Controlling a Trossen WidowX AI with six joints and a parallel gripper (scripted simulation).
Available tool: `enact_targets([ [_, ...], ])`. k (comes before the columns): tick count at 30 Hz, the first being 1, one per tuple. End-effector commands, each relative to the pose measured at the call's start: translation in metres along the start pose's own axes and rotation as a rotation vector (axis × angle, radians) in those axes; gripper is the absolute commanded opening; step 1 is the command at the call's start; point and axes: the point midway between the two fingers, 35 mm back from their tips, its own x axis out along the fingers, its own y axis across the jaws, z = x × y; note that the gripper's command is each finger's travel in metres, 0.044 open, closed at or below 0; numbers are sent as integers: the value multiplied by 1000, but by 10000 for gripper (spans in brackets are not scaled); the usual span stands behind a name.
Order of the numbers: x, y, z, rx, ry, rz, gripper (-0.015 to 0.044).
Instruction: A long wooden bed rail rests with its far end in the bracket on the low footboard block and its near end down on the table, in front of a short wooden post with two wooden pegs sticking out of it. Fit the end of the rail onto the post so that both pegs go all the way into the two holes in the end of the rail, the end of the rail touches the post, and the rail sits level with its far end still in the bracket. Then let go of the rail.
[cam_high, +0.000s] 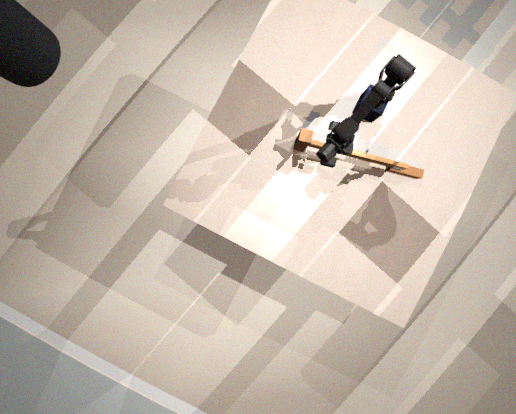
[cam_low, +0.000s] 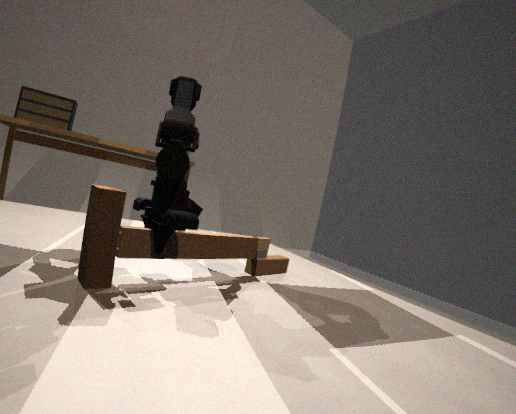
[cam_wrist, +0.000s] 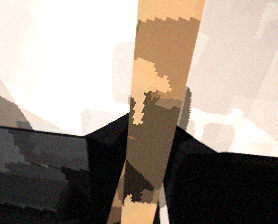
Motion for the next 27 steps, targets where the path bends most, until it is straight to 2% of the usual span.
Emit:
enact_targets([
  [1,-1,-1,-2,-3,2,-2,0],
  [27,-1,-1,-10,-3,3,-2,0],
])
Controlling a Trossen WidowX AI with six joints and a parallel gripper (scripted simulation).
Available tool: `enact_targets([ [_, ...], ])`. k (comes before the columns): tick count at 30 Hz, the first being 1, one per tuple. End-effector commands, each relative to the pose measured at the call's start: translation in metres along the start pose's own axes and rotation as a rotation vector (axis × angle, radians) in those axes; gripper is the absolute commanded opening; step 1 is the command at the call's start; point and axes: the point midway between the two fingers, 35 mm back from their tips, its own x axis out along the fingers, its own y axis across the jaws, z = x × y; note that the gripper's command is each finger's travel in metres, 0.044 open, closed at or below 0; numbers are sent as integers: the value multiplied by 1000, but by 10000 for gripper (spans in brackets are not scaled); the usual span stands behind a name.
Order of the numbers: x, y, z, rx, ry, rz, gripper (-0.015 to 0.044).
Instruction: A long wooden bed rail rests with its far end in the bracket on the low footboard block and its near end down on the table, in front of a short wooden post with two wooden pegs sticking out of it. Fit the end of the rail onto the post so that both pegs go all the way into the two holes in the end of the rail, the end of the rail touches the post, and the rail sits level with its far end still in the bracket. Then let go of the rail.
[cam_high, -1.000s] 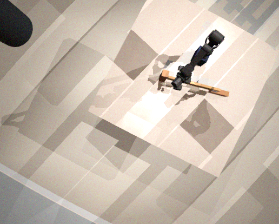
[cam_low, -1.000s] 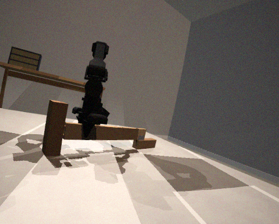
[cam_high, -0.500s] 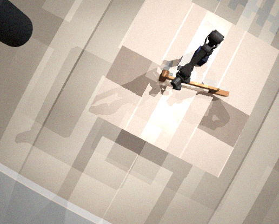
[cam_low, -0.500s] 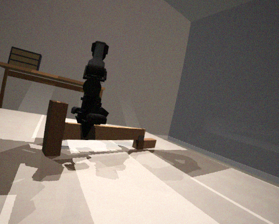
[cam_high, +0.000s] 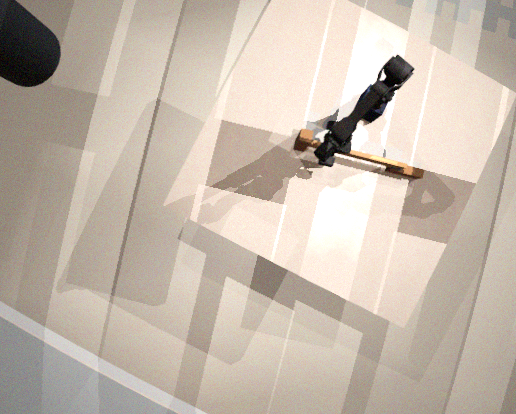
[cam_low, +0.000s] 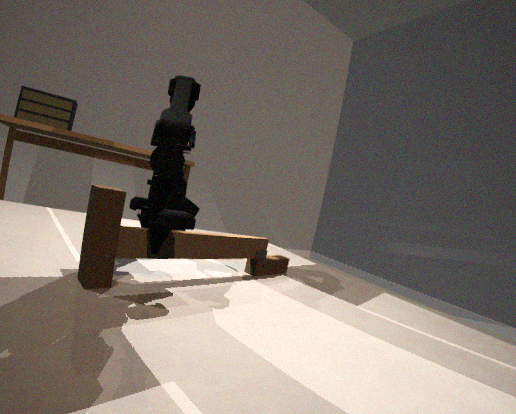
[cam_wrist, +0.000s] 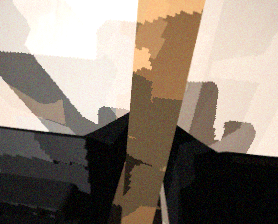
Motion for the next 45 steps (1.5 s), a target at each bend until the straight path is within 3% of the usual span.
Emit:
enact_targets([
  [1,-1,-1,-2,-3,3,-2,0],
  [9,-1,-1,-5,-3,3,-2,0],
  [26,0,0,-3,0,0,0,440],
  [35,-30,0,28,-3,0,-2,440],
  [45,-30,0,28,-3,0,-2,440],
])
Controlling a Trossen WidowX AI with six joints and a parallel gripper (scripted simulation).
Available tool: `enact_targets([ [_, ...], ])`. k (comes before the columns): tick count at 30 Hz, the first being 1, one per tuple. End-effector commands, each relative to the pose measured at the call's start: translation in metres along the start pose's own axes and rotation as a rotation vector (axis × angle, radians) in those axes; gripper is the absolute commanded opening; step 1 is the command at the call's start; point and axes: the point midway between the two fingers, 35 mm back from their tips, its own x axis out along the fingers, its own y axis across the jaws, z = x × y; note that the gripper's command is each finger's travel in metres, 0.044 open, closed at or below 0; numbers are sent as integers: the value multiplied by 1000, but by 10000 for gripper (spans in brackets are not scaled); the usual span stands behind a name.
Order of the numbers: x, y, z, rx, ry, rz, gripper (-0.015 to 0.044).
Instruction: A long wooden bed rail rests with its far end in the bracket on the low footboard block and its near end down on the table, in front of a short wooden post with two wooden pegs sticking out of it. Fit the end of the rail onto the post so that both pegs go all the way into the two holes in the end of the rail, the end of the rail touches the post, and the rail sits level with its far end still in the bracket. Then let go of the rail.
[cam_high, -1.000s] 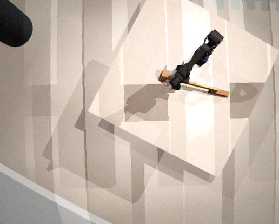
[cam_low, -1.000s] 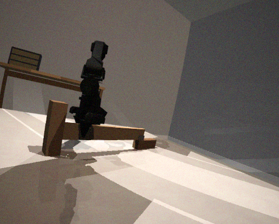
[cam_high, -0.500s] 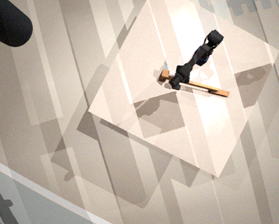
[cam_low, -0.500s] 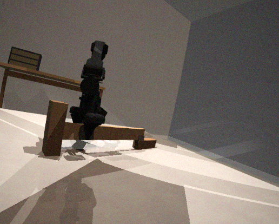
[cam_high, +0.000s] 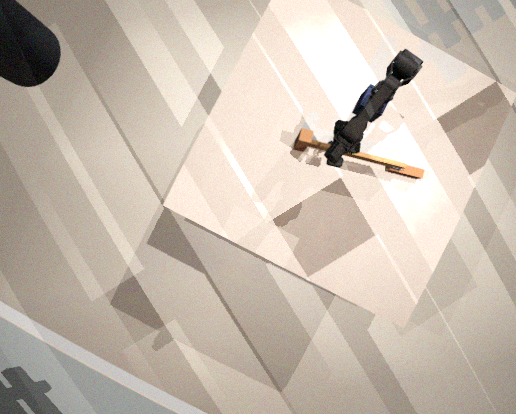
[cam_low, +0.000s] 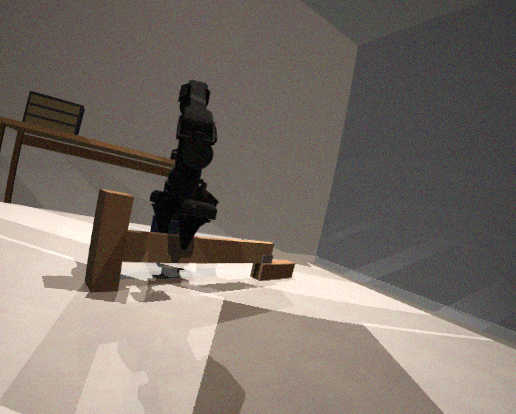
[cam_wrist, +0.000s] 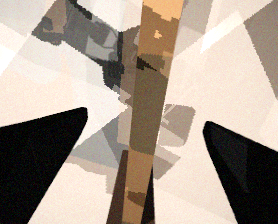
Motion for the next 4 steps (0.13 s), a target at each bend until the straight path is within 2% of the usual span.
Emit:
enact_targets([
  [1,0,0,1,4,-2,1,440],
  [4,0,0,1,4,-2,1,440],
])
